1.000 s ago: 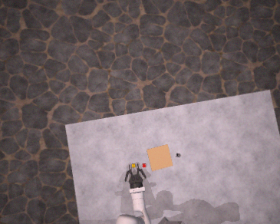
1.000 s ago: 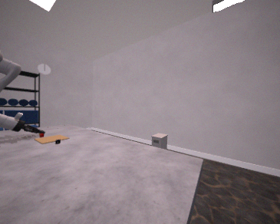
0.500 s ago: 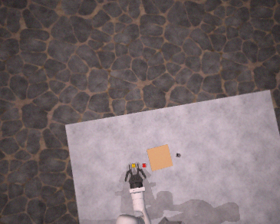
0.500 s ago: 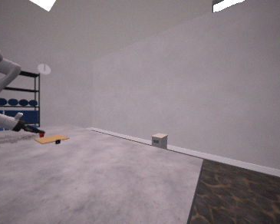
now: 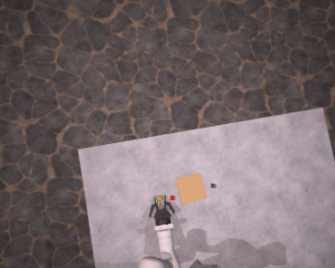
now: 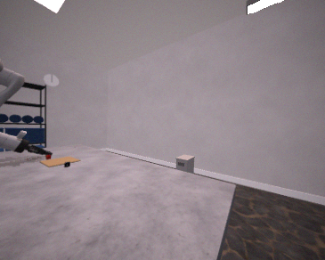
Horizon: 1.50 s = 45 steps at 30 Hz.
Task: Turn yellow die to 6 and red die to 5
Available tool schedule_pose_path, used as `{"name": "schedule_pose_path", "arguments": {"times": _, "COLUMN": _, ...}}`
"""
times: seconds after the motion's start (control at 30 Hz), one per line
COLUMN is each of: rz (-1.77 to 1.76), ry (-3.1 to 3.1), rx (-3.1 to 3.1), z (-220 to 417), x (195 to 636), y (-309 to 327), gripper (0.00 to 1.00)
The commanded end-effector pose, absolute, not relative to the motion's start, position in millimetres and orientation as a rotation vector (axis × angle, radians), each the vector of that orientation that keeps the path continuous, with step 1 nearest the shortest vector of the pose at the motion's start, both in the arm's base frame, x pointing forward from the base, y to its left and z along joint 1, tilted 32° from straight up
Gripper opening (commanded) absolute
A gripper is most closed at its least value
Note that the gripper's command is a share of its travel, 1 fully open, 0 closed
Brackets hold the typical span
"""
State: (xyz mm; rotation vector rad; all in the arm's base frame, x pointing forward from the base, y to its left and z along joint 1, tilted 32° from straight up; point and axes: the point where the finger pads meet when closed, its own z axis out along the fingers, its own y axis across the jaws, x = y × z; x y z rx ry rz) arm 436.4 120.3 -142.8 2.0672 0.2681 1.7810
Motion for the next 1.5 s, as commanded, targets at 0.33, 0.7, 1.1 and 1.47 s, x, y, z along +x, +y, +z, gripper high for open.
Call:
{"name": "schedule_pose_path", "arguments": {"times": 0.33, "rz": 1.783, "ry": 0.268, "rx": 2.067, "z": -141.1, "x": 426.1, "y": 122.9, "gripper": 0.35}}
{"name": "schedule_pose_path", "arguments": {"times": 0.7, "rz": 1.783, "ry": 0.268, "rx": 2.067, "z": -137.1, "x": 390.7, "y": 129.1, "gripper": 0.35}}
{"name": "schedule_pose_path", "arguments": {"times": 1.1, "rz": 1.783, "ry": 0.268, "rx": 2.067, "z": -133.4, "x": 386.4, "y": 131.3, "gripper": 0.35}}
{"name": "schedule_pose_path", "arguments": {"times": 1.47, "rz": 1.783, "ry": 0.268, "rx": 2.067, "z": -103.1, "x": 375.4, "y": 146.5, "gripper": 0.35}}
